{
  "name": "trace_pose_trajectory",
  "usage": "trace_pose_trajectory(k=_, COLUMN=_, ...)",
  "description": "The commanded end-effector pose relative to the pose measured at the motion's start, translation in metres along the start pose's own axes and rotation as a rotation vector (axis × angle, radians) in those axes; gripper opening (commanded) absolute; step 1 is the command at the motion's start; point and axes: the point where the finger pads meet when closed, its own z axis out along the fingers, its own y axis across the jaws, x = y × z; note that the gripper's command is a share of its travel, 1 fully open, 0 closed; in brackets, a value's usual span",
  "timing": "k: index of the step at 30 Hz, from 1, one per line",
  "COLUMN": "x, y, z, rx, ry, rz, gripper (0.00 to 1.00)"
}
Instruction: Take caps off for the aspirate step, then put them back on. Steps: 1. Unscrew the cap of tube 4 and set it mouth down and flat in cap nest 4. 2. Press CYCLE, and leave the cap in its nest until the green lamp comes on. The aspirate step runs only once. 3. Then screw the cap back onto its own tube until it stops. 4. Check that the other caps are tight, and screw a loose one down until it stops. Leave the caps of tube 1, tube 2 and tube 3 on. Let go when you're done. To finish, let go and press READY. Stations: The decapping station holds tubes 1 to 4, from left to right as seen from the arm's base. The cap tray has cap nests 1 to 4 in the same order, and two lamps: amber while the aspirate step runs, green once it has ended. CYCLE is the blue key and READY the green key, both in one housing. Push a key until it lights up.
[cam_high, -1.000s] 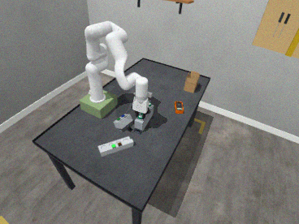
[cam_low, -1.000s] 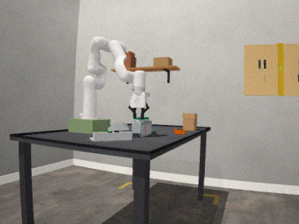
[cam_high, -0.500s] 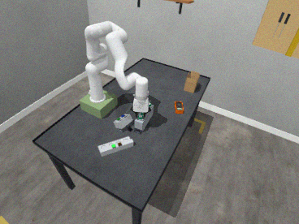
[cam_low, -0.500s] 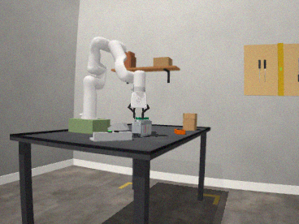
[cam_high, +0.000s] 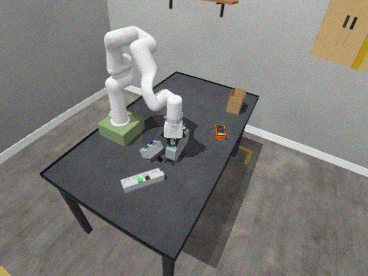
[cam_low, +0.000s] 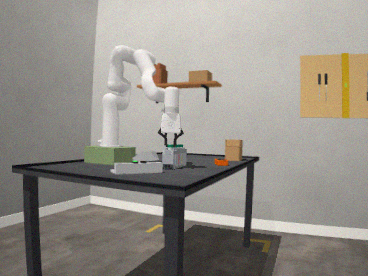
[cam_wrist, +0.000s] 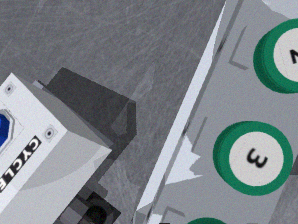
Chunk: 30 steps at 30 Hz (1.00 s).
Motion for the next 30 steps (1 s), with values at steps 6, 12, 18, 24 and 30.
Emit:
trace_pose_trajectory(k=6, x=-0.0008, y=0.0013, z=-0.0010, rx=-0.006, ry=0.004, rz=0.200, gripper=0.00)
trace_pose_trajectory(k=12, x=-0.0008, y=0.0013, z=-0.0007, rx=-0.006, ry=0.004, rz=0.400, gripper=0.00)
trace_pose_trajectory(k=18, x=-0.0008, y=0.0013, z=-0.0005, rx=-0.006, ry=0.005, rz=0.533, gripper=0.00)
trace_pose_trajectory(k=24, x=-0.0008, y=0.0013, z=-0.0001, rx=-0.005, ry=0.005, rz=0.733, gripper=0.00)
trace_pose_trajectory(k=30, x=-0.0008, y=0.0013, z=-0.0001, rx=-0.005, ry=0.005, rz=0.785, gripper=0.00)
